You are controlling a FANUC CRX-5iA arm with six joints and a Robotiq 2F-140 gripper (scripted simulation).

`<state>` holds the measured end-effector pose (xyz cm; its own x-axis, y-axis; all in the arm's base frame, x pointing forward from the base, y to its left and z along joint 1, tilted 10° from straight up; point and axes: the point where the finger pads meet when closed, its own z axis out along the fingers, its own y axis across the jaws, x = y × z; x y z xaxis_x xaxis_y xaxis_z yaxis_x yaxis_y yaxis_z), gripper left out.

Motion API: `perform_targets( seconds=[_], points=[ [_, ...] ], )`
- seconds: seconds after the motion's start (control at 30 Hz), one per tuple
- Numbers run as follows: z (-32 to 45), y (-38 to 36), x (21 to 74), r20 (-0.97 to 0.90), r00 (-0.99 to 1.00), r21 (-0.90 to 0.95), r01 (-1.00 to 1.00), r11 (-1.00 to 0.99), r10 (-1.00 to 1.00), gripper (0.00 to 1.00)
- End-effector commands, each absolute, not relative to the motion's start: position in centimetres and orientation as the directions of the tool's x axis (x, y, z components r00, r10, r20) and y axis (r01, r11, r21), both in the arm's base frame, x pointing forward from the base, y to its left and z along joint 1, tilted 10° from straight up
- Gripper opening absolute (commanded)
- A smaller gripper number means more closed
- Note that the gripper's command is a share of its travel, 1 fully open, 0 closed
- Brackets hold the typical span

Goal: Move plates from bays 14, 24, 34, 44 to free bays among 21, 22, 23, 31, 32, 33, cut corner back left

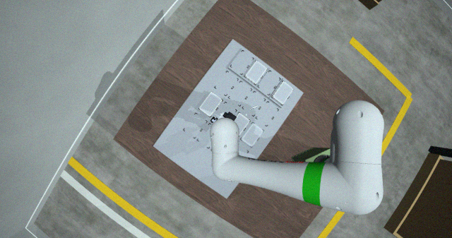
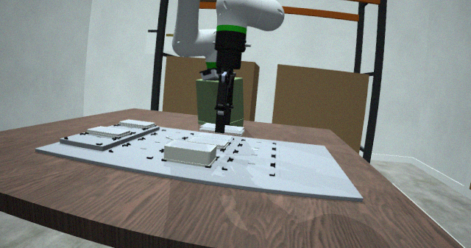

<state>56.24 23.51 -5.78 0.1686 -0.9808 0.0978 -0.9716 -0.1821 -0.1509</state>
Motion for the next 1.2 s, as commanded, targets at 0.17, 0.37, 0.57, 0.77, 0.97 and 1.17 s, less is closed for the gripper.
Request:
perform_targets(
  seconds=[0.17, 0.37, 0.57, 0.77, 0.97, 1.17],
  points=[
    [-5.8, 25.5, 56.4, 0.097, 0.169, -0.152, -0.971, -0.182, -0.981, 0.1],
    [-5.9, 27.1, 56.5, 0.097, 0.169, -0.152, -0.971, -0.182, -0.981, 0.1],
    [-6.0, 28.7, 56.5, 0.097, 0.169, -0.152, -0.971, -0.182, -0.981, 0.1],
    [-6.1, 29.7, 56.6, 0.097, 0.169, -0.152, -0.971, -0.182, -0.981, 0.1],
    [-6.2, 31.3, 56.6, 0.097, 0.169, -0.152, -0.971, -0.182, -0.981, 0.1],
    [-6.3, 32.9, 56.7, 0.097, 0.169, -0.152, -0.971, -0.182, -0.981, 0.1]
  ],
)
